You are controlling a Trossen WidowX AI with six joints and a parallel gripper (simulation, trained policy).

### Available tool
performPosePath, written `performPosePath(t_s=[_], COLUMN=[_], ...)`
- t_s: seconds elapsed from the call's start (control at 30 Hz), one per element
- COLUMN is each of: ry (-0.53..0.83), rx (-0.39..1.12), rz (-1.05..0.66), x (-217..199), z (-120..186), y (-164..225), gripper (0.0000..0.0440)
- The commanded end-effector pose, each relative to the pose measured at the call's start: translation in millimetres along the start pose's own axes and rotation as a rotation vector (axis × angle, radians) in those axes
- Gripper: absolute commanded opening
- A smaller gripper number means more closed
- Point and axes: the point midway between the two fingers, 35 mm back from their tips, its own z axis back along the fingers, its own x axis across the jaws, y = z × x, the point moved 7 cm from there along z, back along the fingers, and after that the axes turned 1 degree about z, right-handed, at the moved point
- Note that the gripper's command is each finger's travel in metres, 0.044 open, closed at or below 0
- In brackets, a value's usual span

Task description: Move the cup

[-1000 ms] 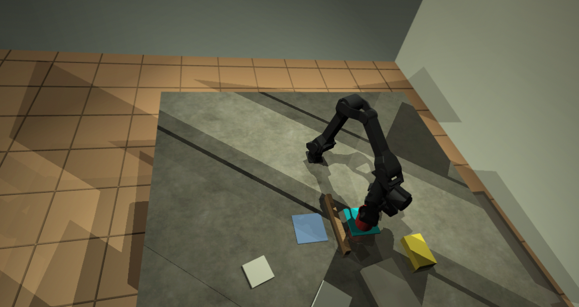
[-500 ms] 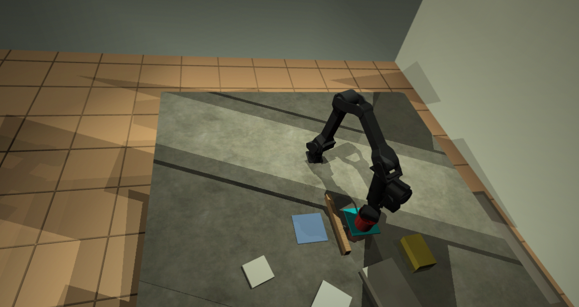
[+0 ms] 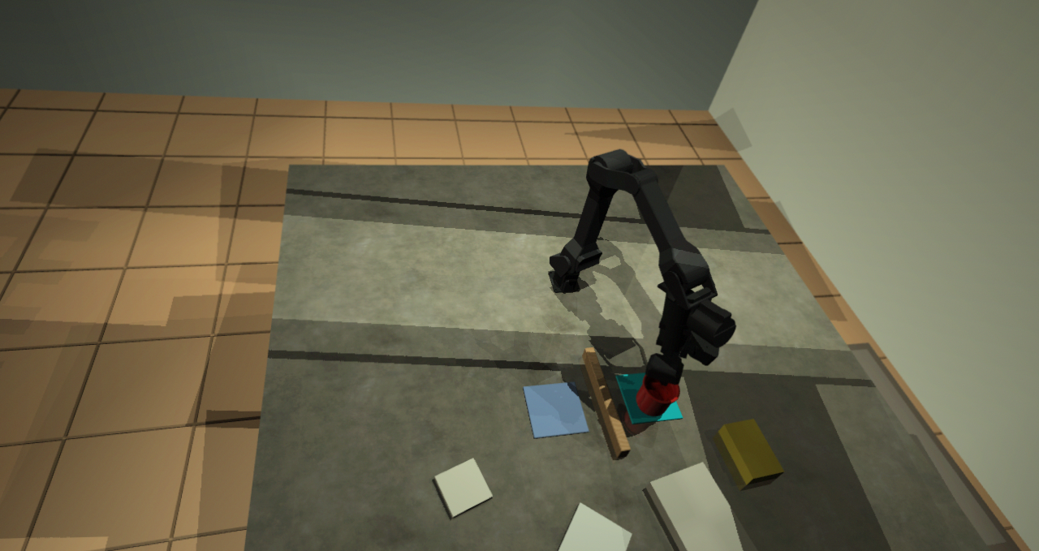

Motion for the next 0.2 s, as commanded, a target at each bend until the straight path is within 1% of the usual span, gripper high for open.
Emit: performPosePath(t_s=[0.0, 0.1, 0.17], ry=[0.005, 0.018, 0.028], rx=[-0.024, -0.047, -0.065], rz=[0.001, 0.002, 0.004], x=[0.2, -0.7, -2.0], z=[9.5, 18.9, 25.9], y=[0.3, -0.4, -1.2], gripper=[0.0248, 0.0268, 0.0293])
